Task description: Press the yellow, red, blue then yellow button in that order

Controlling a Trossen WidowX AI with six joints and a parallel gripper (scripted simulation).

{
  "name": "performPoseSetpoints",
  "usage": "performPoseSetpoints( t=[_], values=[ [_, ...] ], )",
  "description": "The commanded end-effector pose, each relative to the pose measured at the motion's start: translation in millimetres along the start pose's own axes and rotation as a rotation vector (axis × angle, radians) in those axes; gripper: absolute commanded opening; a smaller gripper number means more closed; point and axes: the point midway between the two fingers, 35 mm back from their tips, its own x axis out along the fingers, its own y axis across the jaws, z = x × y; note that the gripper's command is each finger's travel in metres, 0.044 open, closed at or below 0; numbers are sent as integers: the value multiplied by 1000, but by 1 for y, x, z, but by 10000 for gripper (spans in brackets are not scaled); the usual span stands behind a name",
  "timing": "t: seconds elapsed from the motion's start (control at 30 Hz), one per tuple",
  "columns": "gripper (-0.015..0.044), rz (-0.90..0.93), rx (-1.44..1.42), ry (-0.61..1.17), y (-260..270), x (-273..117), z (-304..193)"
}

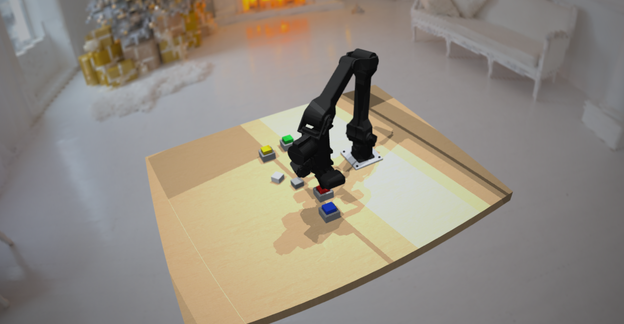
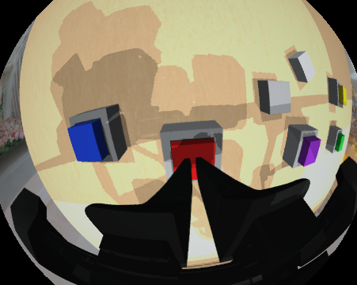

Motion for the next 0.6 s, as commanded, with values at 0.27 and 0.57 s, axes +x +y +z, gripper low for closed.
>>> performPoseSetpoints(
  t=[0.27,0.57],
  values=[
    [20,-5,5,2,-1,2,0],
    [20,-4,4,1,0,-20,0]
  ],
)
